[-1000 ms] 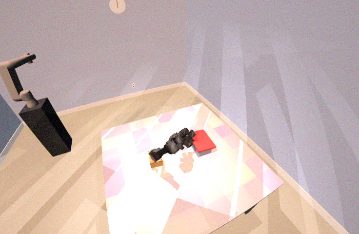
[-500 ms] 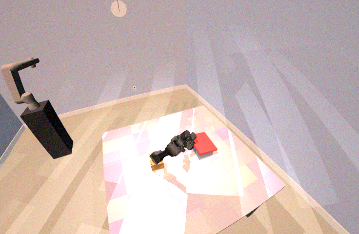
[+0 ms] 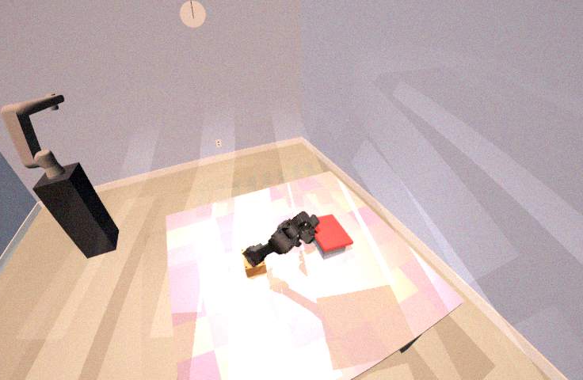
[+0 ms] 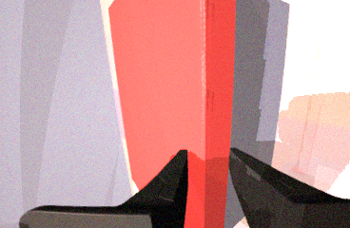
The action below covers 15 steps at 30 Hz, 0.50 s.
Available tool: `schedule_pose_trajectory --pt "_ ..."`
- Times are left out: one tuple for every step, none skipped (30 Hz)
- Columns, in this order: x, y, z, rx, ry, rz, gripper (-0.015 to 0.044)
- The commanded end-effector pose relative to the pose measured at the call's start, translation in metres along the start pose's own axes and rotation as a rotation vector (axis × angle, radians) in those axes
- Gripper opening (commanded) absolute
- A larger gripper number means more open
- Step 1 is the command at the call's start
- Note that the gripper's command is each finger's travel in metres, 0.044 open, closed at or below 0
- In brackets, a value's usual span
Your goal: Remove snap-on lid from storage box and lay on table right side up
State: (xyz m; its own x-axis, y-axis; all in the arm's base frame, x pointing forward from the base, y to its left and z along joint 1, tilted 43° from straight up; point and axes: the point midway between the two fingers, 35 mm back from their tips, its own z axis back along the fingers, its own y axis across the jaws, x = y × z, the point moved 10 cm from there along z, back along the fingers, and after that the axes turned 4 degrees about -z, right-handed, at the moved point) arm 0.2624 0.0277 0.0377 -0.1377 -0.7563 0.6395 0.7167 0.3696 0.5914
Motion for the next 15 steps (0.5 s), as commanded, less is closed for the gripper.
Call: schedule_pose_trajectory --pt "0.000 0.000 -0.001 -0.001 0.002 0.003 0.0000" --pt "0.000 0.001 0.000 -0.002 0.001 0.002 0.0000" --pt "0.000 0.002 0.001 -0.004 0.002 0.003 0.0000" --pt "0.000 0.003 0.002 -0.004 0.002 0.003 0.0000" --pt "0.000 0.004 0.003 -0.004 0.002 0.003 0.0000" --pt "0.000 0.005 0.004 -0.004 0.002 0.003 0.0000" --pt "0.000 0.006 0.004 -0.004 0.002 0.003 0.0000" --pt "0.000 0.007 0.005 -0.004 0.002 0.003 0.0000" --pt "0.000 0.008 0.006 -0.004 0.002 0.003 0.0000" --pt "-0.001 0.009 0.006 -0.004 0.002 0.003 0.0000" --pt "-0.001 0.010 0.007 -0.004 0.002 0.003 0.0000" --pt "-0.001 0.012 0.008 -0.004 0.002 0.003 0.0000" --pt "-0.001 0.013 0.008 -0.004 0.002 0.003 0.0000" --pt "-0.001 0.014 0.009 -0.004 0.002 0.003 0.0000" --pt "-0.001 0.015 0.010 -0.004 0.002 0.003 0.0000"
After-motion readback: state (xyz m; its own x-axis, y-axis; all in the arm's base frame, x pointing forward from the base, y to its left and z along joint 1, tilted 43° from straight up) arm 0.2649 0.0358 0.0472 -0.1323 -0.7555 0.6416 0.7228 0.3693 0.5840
